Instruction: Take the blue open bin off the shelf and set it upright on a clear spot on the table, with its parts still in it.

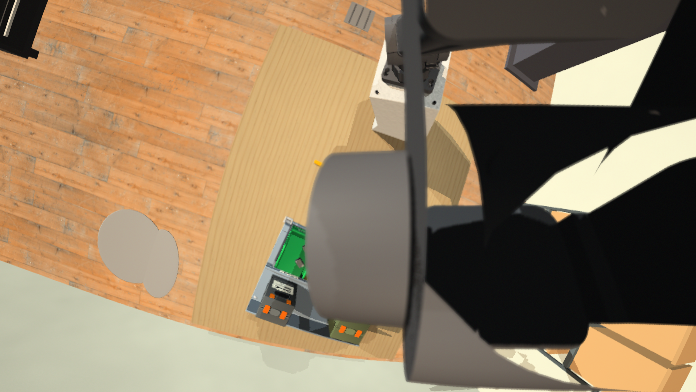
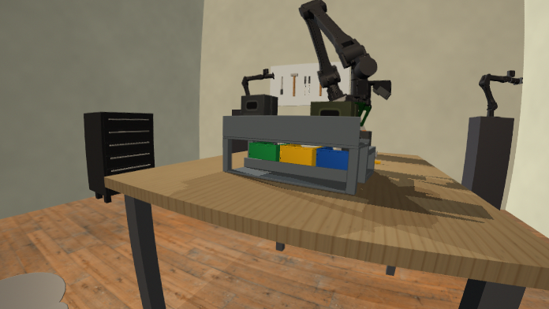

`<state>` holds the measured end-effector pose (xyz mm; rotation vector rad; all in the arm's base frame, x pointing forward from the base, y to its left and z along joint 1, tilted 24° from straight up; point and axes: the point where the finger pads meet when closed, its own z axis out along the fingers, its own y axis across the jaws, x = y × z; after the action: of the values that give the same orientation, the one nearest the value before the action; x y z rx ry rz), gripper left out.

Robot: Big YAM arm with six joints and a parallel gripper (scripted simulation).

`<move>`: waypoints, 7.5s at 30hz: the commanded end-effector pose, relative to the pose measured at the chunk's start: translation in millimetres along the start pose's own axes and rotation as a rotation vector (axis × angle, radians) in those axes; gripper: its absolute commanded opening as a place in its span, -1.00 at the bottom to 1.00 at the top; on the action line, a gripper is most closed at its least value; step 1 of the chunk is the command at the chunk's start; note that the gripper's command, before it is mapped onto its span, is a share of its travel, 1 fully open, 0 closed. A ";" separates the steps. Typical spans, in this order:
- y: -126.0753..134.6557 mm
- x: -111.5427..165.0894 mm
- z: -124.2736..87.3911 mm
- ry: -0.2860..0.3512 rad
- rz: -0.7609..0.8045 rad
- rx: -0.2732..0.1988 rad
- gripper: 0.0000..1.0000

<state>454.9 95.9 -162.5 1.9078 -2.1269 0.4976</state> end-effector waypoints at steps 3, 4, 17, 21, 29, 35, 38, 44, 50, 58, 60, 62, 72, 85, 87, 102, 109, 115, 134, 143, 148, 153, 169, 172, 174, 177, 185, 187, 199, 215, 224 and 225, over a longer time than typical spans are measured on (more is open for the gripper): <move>-3.8 11.6 -0.6 -0.002 0.011 0.005 1.00; -3.8 11.6 -0.6 -0.002 0.011 0.005 1.00; -3.8 11.6 -0.6 -0.002 0.011 0.005 1.00; -3.8 11.6 -0.6 -0.002 0.011 0.005 1.00; -3.8 11.6 -0.6 -0.002 0.011 0.005 1.00; -3.8 11.6 -0.6 -0.002 0.011 0.005 1.00; -3.8 11.6 -0.6 -0.002 0.011 0.005 1.00; -3.8 11.6 -0.6 -0.002 0.011 0.005 1.00; -3.8 11.6 -0.6 -0.002 0.011 0.005 1.00; -3.8 11.6 -0.6 -0.002 0.011 0.005 1.00; -3.8 11.6 -0.6 -0.002 0.011 0.005 1.00; -3.9 11.7 -0.7 -0.002 0.011 0.005 1.00; -1.5 12.3 0.6 0.000 0.009 0.002 1.00; -1.8 12.3 0.4 -0.001 0.010 0.003 1.00; -1.8 12.3 0.4 -0.001 0.010 0.003 1.00; -1.8 12.3 0.4 -0.001 0.010 0.003 1.00; -1.8 12.3 0.4 -0.001 0.010 0.003 1.00; -1.8 12.3 0.4 -0.001 0.010 0.003 1.00; -1.8 12.3 0.4 -0.001 0.010 0.003 1.00; -1.8 12.3 0.4 -0.001 0.010 0.003 1.00; -1.6 12.2 0.9 -0.001 0.010 0.003 1.00; 2.4 11.2 8.1 0.005 0.005 -0.007 1.00; 6.7 10.8 27.7 0.010 0.000 -0.017 1.00; 6.9 10.9 32.6 0.010 0.000 -0.017 1.00; 6.9 10.9 34.3 0.010 0.000 -0.017 1.00; 7.1 10.9 37.8 0.010 0.000 -0.017 1.00; 7.6 11.1 51.7 0.010 0.000 -0.017 1.00; 7.5 11.1 54.8 0.010 0.000 -0.017 1.00; -3.2 7.8 62.9 0.002 0.008 -0.001 1.00; -5.3 7.3 65.1 0.002 0.009 0.000 1.00; -5.3 7.4 65.2 0.002 0.008 0.000 1.00; -5.3 7.4 65.2 0.002 0.008 0.000 1.00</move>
<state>451.8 70.1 -212.8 1.9061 -2.1234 0.4948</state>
